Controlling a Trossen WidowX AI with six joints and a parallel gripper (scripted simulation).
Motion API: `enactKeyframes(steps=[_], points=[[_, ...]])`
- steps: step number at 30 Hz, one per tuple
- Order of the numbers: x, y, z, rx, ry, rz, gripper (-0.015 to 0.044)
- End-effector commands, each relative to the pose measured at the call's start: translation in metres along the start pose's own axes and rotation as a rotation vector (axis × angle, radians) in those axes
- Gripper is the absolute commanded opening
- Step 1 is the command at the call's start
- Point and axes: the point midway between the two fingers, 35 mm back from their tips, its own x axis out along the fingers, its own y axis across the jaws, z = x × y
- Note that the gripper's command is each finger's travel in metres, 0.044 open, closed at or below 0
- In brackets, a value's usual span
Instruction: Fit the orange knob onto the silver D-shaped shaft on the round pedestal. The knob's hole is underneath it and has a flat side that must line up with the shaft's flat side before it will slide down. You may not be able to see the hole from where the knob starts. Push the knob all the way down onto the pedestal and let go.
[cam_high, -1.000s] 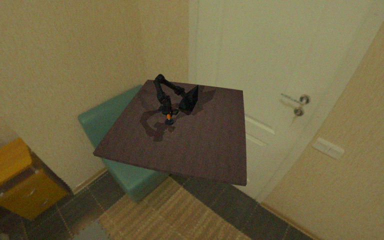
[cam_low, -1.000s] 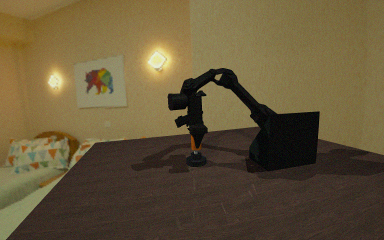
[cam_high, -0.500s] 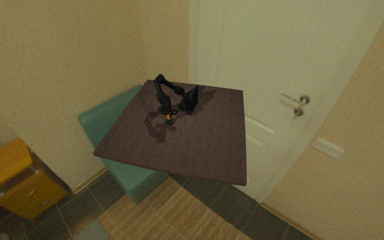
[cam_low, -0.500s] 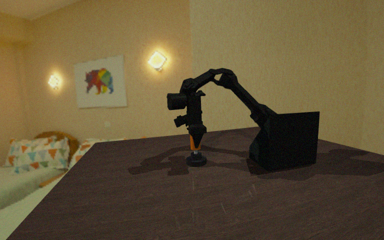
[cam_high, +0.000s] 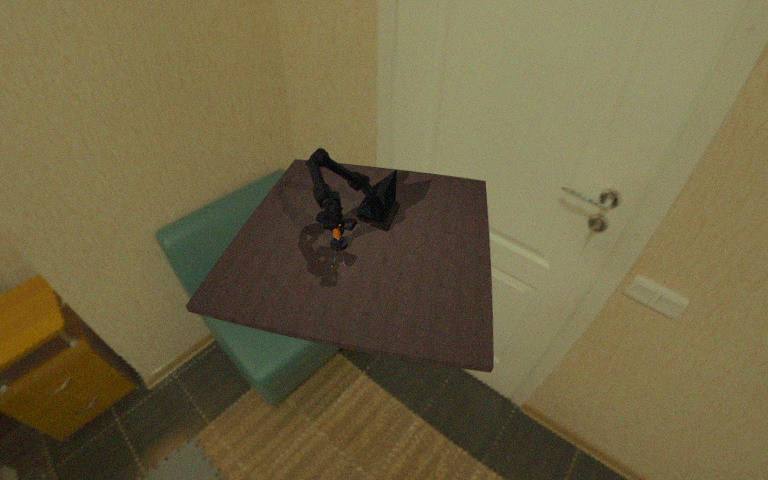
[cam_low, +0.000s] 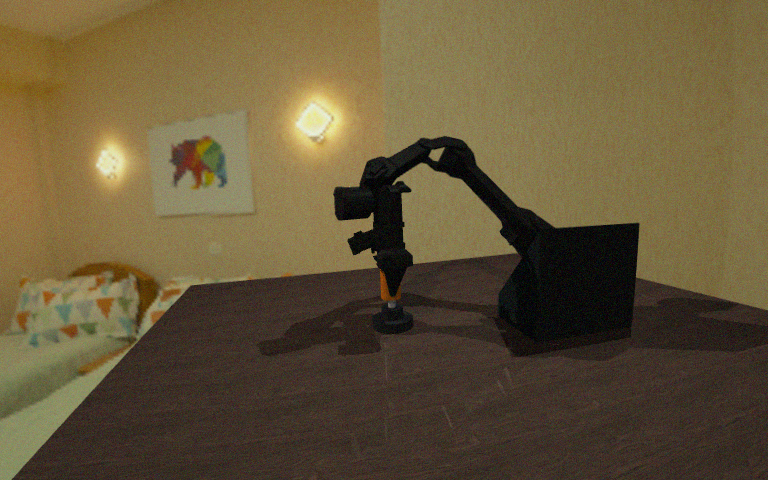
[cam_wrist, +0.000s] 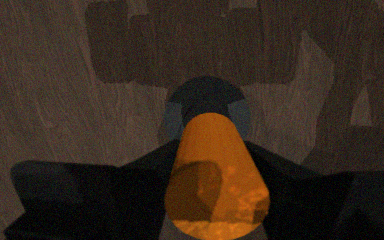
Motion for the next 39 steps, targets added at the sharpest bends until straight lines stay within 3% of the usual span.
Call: enactKeyframes(steps=[1,33,39], points=[[0.0002,0.0005,-0.0019,-0.004,-0.002,-0.003,0.0000],[-0.0028,-0.0012,-0.0010,-0.004,-0.002,-0.003,0.0000],[-0.0032,-0.0017,-0.0003,-0.173,-0.001,-0.003,0.0000]])
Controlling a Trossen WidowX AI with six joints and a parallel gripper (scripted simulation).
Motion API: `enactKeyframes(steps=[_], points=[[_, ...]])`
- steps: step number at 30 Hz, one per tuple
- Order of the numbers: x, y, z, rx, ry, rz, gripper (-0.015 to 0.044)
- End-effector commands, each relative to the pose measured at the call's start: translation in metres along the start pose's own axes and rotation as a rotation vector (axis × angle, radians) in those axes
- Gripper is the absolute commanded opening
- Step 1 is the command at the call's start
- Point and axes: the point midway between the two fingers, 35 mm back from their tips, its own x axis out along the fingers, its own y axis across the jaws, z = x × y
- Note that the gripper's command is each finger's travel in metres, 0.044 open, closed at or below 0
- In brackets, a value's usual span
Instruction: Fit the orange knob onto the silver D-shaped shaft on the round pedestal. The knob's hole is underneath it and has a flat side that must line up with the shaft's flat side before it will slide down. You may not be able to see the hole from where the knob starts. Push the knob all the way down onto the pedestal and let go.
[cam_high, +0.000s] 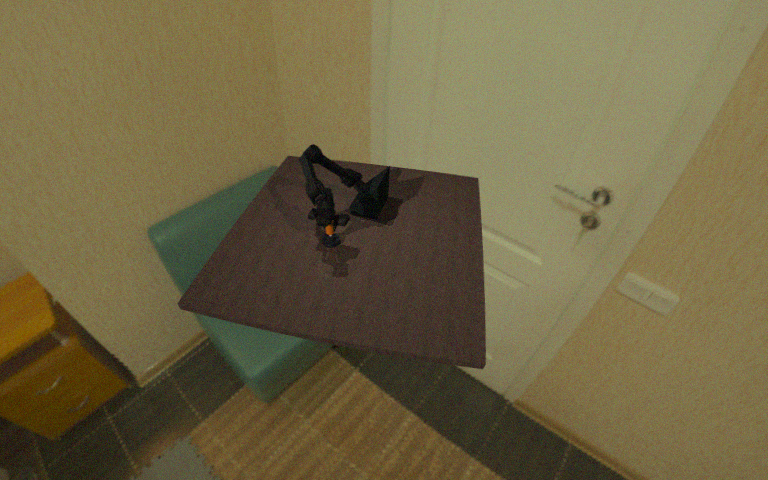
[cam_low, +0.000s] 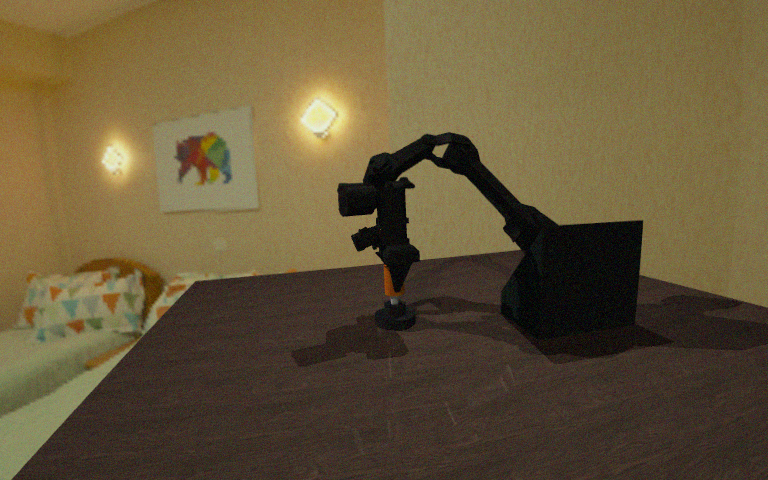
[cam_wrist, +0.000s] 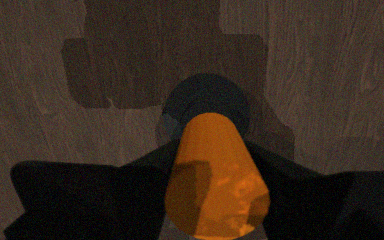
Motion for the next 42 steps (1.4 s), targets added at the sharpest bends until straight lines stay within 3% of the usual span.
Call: enactKeyframes(steps=[1,42], points=[[-0.0020,-0.0012,0.0021,-0.128,-0.005,-0.002,0.0000],[-0.0013,0.0021,0.0028,-0.139,-0.005,-0.002,0.0000]])
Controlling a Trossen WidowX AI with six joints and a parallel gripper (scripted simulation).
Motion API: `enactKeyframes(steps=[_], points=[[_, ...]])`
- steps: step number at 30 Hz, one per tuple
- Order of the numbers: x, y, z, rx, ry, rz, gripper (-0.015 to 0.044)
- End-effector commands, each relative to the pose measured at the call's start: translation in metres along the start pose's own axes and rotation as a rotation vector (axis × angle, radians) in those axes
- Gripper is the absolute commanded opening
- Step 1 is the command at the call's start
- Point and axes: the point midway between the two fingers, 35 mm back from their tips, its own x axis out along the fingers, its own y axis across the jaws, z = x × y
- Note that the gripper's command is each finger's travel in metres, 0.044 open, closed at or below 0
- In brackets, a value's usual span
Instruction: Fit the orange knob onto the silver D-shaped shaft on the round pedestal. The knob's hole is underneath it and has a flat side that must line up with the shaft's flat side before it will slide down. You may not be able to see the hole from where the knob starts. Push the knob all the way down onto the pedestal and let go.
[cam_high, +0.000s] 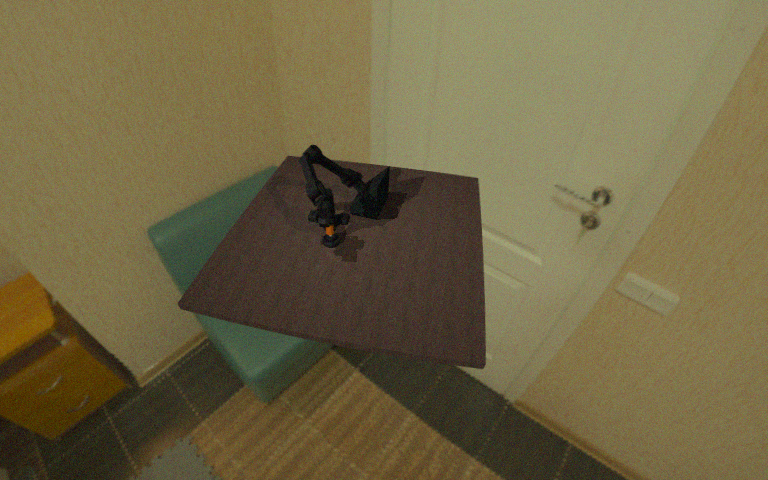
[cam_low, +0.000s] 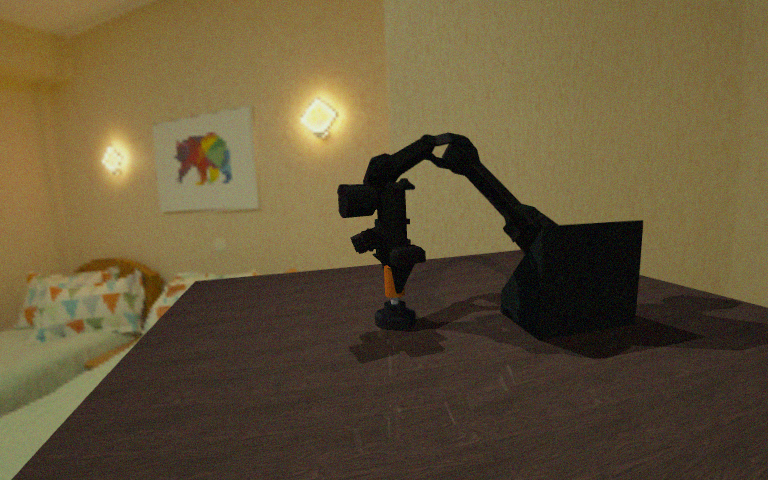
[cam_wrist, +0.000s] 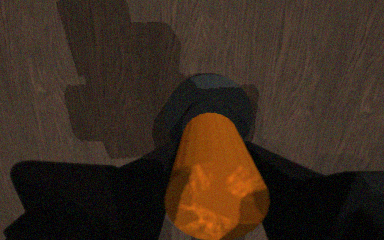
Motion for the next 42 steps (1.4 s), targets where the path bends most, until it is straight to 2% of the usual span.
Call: enactKeyframes(steps=[1,8,42], points=[[-0.0040,0.0003,0.0029,-0.004,-0.006,-0.001,0.0000],[-0.0058,-0.0003,0.0057,-0.205,-0.006,-0.002,0.0000],[0.0006,-0.0009,-0.0007,-0.205,-0.006,-0.002,0.0000]])
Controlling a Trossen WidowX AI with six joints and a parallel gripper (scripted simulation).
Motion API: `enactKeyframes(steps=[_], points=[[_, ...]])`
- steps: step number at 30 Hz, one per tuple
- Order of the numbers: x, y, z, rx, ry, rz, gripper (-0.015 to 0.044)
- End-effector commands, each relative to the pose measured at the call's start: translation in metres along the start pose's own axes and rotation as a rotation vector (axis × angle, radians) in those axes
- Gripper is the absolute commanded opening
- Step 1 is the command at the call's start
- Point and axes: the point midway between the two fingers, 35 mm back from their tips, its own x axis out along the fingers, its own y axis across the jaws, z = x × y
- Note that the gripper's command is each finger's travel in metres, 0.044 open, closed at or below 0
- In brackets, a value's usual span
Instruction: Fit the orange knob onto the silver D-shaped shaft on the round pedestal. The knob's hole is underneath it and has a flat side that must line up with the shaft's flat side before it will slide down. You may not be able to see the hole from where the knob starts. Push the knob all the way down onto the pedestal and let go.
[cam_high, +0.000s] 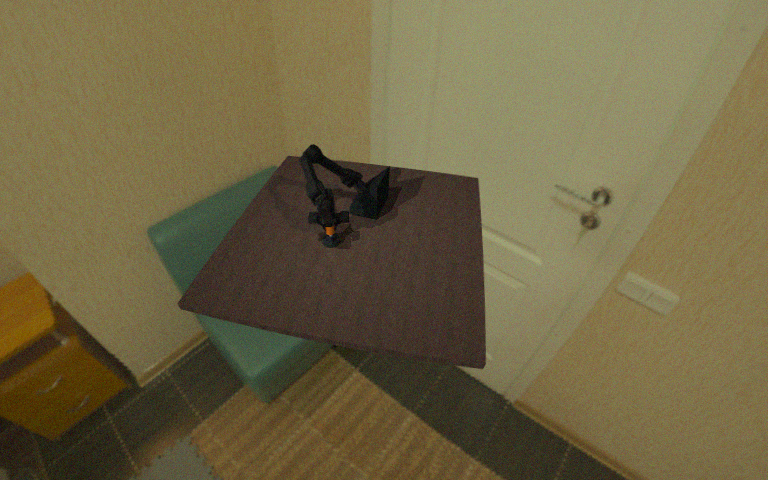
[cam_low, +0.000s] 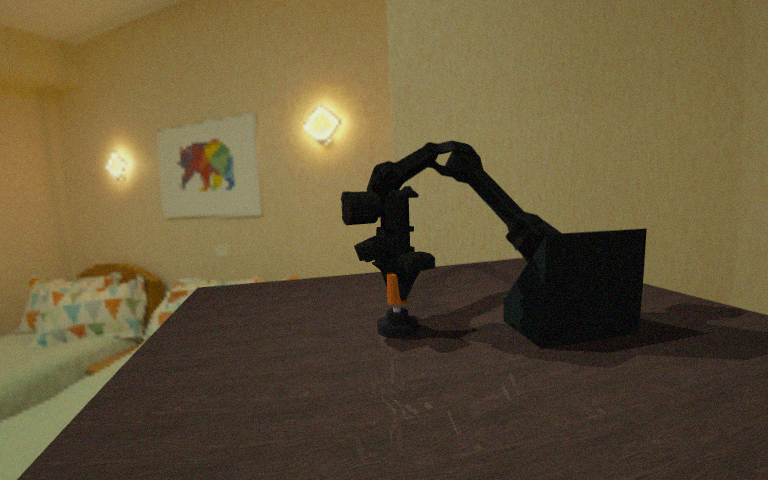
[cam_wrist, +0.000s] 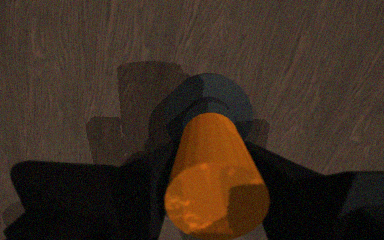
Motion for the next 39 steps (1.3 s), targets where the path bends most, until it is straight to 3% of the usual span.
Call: enactKeyframes(steps=[1,21,28,39], points=[[0.0012,-0.0004,-0.0003,-0.005,0.000,-0.002,0.0000],[-0.0035,0.0006,0.0026,-0.005,0.000,-0.002,0.0000],[-0.0053,0.0004,0.0046,-0.203,0.000,-0.002,0.0000],[-0.0005,-0.0006,0.0079,-0.214,0.000,-0.002,0.0000]])
